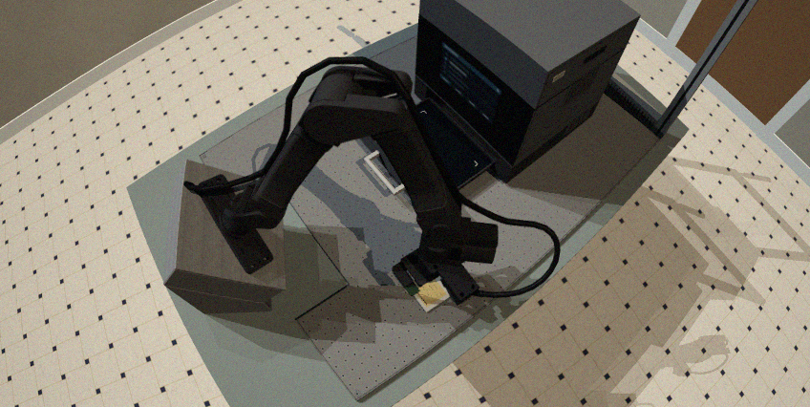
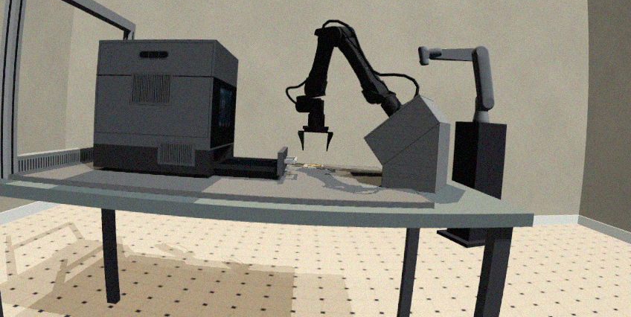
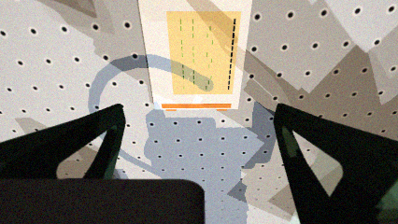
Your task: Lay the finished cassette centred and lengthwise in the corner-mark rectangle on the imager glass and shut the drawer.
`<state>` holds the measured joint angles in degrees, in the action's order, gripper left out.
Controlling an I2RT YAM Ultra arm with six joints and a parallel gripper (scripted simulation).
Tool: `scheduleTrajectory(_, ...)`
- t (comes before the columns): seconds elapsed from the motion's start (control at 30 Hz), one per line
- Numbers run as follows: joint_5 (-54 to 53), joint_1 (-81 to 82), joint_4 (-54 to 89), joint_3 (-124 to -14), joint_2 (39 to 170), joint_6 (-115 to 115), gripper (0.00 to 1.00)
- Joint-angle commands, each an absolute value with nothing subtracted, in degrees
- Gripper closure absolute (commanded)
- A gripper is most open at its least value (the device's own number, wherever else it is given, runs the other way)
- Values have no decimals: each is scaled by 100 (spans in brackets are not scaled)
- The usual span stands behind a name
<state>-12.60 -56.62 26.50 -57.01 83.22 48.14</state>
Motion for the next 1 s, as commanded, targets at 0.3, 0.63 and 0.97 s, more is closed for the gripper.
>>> scheduleTrajectory(0.3, -1244, -5756, 2707, -5886, 8135, 4795, 0)
scheduleTrajectory(0.63, -1222, -5714, 2512, -5897, 8369, 4823, 0)
scheduleTrajectory(0.97, -1168, -5612, 2309, -5968, 8675, 4909, 0)
